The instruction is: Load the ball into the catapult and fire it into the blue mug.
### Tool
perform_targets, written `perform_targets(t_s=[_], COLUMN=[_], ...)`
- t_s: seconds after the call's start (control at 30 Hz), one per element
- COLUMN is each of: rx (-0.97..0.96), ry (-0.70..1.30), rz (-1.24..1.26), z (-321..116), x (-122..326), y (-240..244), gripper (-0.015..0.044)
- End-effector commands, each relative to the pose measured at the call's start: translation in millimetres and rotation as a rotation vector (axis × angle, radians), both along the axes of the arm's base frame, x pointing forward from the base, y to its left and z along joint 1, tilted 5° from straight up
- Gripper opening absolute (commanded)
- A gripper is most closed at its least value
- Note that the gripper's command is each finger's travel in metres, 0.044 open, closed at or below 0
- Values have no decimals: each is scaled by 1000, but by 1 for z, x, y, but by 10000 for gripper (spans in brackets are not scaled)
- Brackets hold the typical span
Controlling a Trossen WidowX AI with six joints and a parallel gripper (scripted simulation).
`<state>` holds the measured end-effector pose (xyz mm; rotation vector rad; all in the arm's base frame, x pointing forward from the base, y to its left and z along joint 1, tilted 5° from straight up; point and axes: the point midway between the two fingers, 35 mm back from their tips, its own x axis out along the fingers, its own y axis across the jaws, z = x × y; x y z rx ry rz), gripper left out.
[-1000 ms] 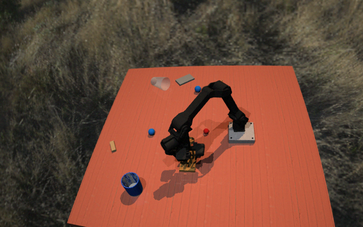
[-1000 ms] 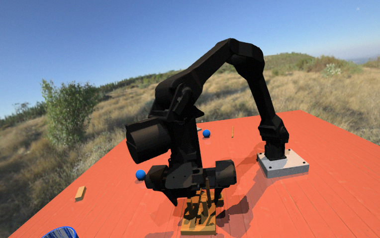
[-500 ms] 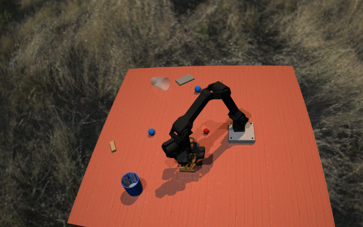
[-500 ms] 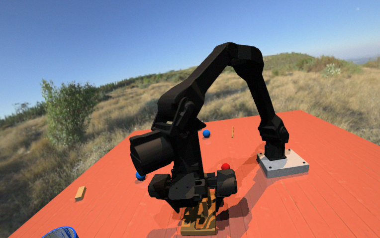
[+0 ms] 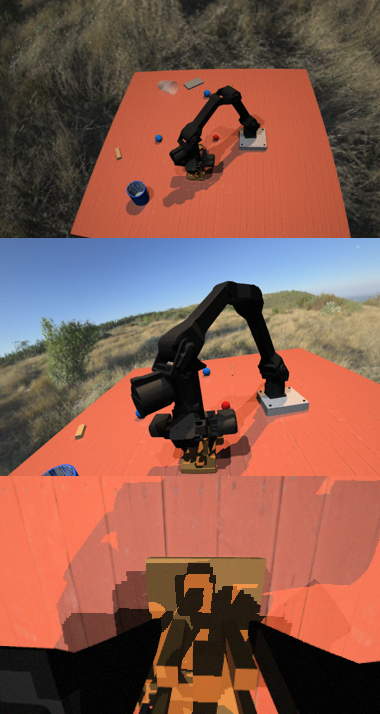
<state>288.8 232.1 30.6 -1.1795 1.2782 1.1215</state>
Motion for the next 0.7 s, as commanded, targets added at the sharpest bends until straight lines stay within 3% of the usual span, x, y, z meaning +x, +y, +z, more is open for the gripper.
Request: perform_targets(t_s=[0.0, 0.23, 0.37, 0.67], rx=[0, 0, 0, 0], ry=[0, 0, 1, -3], rz=[0, 0, 1, -80], z=[0, 0, 39, 50], x=[0, 0, 1, 0], y=[0, 0, 3, 3], gripper=[177, 111, 6, 0])
